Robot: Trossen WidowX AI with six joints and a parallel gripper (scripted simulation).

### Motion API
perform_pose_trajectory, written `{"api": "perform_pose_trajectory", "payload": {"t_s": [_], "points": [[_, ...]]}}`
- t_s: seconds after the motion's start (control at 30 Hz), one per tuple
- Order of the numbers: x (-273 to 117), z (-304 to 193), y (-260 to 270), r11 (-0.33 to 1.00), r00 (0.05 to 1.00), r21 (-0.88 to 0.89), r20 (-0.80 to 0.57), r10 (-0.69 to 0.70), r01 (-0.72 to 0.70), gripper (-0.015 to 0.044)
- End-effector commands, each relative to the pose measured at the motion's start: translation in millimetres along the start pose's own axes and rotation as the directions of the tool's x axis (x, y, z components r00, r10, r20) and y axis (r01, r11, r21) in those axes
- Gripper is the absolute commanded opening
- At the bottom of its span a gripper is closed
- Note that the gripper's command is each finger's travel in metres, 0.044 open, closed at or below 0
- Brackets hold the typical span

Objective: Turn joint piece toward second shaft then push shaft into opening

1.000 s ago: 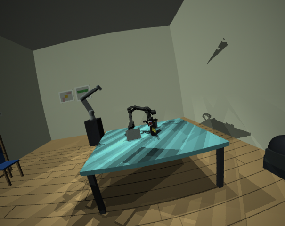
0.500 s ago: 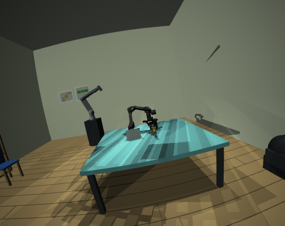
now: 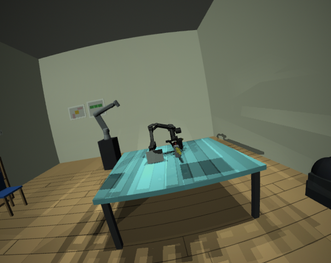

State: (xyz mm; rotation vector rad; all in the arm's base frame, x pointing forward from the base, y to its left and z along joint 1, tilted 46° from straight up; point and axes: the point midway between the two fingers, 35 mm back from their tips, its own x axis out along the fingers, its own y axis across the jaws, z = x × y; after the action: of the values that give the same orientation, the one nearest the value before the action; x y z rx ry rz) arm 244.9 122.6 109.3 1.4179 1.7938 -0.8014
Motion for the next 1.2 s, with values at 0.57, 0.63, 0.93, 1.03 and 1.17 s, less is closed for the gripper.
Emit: {"api": "perform_pose_trajectory", "payload": {"t_s": [0.57, 0.63, 0.93, 1.03, 1.17], "points": [[0.3, -0.3, 0.1, 1.0, 1.0, 0.003, -0.003, 0.001, -0.001, 0.0182], [0.3, -0.3, 0.1, 1.0, 1.0, 0.003, -0.003, 0.001, -0.001, 0.0182], [0.0, 0.0, 0.0, 1.0, 1.0, 0.0, 0.0, 0.0, 0.0, 0.0147], [0.0, 0.0, 0.0, 1.0, 1.0, 0.0, 0.0, 0.0, 0.0, 0.0147], [0.0, 0.0, 0.0, 1.0, 1.0, 0.0, 0.0, 0.0, 0.0, 0.0094]]}}
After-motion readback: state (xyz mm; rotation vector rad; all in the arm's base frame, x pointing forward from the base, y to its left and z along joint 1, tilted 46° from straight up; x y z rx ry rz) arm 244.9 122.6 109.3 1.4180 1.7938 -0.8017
